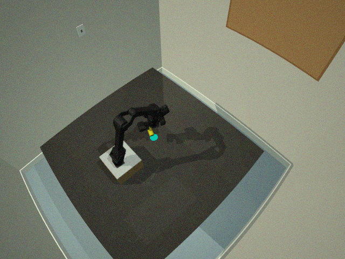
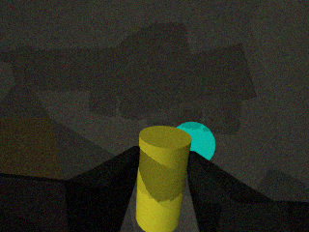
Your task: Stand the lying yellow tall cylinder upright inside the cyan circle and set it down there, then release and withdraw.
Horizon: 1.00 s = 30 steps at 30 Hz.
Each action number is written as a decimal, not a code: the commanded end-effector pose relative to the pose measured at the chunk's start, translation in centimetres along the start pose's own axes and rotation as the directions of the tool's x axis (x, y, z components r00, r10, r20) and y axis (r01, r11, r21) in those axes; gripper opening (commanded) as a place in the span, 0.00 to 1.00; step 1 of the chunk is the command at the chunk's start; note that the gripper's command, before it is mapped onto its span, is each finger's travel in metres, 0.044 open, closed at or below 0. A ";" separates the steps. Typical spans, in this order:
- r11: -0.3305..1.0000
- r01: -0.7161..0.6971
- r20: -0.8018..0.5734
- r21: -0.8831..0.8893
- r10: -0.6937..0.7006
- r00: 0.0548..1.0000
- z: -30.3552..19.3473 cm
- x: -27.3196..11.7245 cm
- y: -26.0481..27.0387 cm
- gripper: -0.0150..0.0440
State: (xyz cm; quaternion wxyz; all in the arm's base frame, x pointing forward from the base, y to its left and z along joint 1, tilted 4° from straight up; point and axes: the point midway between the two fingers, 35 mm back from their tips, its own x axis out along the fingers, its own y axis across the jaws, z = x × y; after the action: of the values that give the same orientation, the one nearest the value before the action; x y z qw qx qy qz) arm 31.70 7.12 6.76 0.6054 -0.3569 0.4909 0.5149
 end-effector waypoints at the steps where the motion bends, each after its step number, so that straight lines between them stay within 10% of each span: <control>1: 1.000 -0.018 0.032 -0.006 0.019 0.999 -0.1 0.3 0.1 0.43; 30: 0.996 -0.073 0.222 -0.042 0.080 0.972 -0.3 1.1 0.4 0.43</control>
State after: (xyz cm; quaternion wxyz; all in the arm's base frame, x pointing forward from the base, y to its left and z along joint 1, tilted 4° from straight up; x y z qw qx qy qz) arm 31.23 7.21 5.90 0.6272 -0.2972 0.4333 0.5749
